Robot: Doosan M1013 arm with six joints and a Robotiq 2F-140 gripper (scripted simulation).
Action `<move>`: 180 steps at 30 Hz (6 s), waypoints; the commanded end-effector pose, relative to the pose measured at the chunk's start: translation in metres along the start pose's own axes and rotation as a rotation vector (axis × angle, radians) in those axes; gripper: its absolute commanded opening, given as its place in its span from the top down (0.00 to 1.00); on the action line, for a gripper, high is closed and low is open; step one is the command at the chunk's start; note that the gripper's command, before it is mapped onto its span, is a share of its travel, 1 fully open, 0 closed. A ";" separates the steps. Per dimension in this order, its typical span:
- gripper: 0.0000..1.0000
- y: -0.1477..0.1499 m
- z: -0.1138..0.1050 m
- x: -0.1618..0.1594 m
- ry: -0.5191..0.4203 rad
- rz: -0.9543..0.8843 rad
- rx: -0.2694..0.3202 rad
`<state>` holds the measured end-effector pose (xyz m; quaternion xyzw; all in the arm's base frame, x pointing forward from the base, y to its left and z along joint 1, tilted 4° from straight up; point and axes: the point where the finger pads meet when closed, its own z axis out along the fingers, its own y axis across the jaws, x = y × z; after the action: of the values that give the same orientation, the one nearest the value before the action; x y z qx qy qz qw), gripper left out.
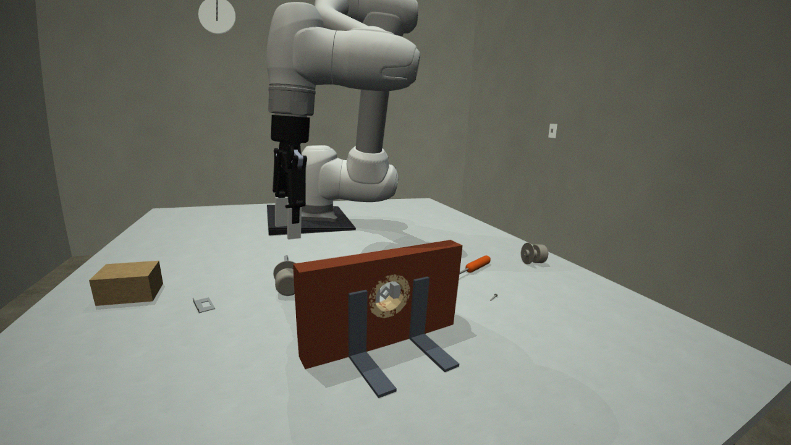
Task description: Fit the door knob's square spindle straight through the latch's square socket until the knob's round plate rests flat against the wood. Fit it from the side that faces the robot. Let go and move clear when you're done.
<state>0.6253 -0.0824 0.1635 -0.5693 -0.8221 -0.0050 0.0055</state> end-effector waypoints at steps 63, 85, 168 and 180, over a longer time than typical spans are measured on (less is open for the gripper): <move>0.43 0.010 0.049 0.026 -0.220 -1.285 0.236; 0.43 0.010 0.074 0.021 -0.220 -1.285 0.236; 0.58 0.007 0.119 0.007 -0.220 -1.285 0.236; 0.58 0.007 0.112 0.007 -0.220 -1.285 0.236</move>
<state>0.6291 -0.0713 0.0473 0.0417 -0.9889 0.1412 -0.0202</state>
